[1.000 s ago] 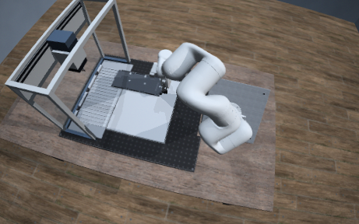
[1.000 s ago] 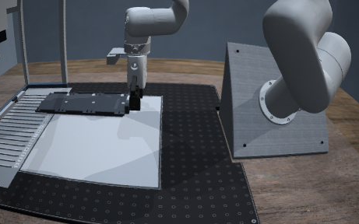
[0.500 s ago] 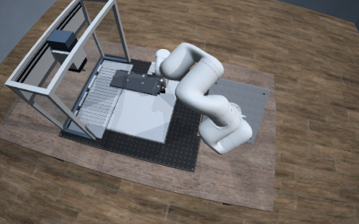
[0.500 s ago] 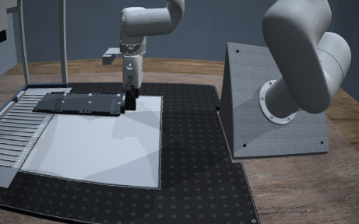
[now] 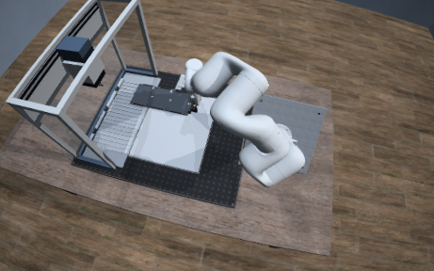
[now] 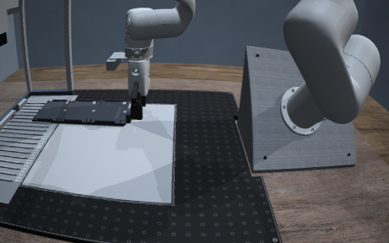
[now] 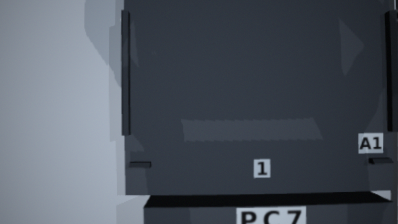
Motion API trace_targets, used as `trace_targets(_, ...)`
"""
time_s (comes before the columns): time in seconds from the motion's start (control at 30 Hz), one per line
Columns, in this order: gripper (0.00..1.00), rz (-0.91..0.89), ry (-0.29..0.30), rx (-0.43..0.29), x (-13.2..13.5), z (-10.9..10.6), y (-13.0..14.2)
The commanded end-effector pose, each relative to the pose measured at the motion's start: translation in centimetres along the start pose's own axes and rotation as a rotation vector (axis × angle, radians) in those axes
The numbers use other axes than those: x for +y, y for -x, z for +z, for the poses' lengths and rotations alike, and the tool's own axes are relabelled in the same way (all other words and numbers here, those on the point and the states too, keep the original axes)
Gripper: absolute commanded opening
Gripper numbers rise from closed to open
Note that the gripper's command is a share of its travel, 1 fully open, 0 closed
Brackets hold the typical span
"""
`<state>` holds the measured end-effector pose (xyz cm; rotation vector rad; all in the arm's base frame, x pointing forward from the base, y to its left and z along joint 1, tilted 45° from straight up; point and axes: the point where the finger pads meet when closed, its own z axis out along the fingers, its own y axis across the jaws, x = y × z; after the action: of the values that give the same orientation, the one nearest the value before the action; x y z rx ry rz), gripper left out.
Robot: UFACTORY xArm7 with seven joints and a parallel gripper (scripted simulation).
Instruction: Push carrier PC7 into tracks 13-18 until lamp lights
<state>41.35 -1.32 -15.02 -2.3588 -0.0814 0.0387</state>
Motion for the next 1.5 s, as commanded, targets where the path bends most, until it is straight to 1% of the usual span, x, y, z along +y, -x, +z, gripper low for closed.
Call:
trace_targets(0.0,0.82,0.0,0.004,0.004,0.1,-0.2,-0.6)
trace_targets(1.47,0.82,-0.001,0.004,0.004,0.1,-0.2,-4.4)
